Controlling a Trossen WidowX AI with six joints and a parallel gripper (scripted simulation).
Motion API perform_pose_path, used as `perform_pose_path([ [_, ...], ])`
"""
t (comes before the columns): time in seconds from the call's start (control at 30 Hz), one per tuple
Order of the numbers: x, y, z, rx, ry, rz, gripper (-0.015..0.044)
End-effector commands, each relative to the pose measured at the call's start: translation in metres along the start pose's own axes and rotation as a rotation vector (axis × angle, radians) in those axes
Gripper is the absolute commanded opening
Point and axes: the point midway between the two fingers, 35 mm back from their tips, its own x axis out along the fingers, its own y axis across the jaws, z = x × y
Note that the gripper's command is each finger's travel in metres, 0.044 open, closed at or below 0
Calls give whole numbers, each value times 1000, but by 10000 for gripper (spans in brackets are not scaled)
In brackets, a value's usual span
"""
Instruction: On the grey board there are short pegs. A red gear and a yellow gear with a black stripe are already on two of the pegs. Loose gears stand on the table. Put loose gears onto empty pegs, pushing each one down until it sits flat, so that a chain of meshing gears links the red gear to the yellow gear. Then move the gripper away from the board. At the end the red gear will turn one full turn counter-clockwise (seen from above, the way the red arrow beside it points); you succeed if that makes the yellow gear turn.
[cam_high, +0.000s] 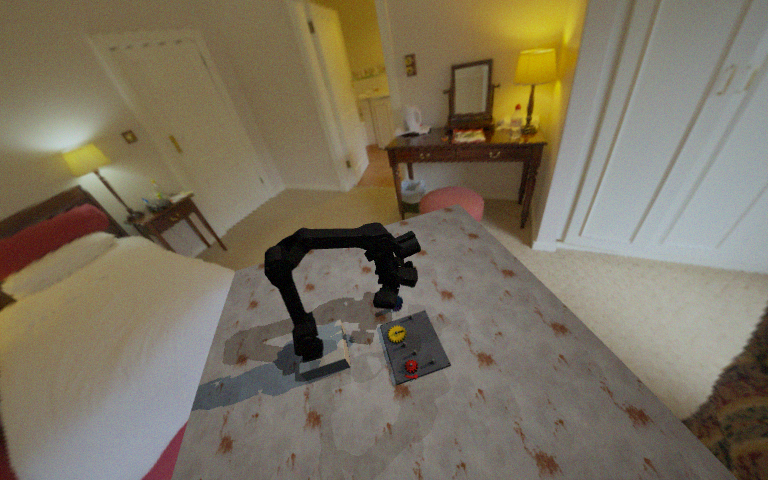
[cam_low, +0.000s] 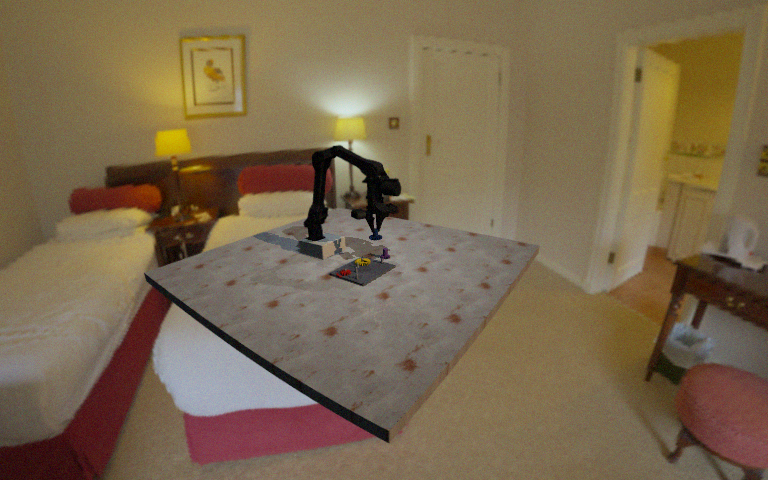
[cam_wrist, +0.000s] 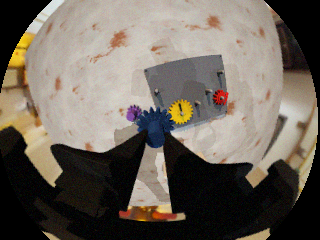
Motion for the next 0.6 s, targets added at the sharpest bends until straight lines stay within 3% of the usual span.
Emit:
perform_pose_path([
  [0.0, 4, -7, 7, -4, -2, -5, 0],
  [0.57, 16, -40, 33, -6, -3, -9, 0],
])
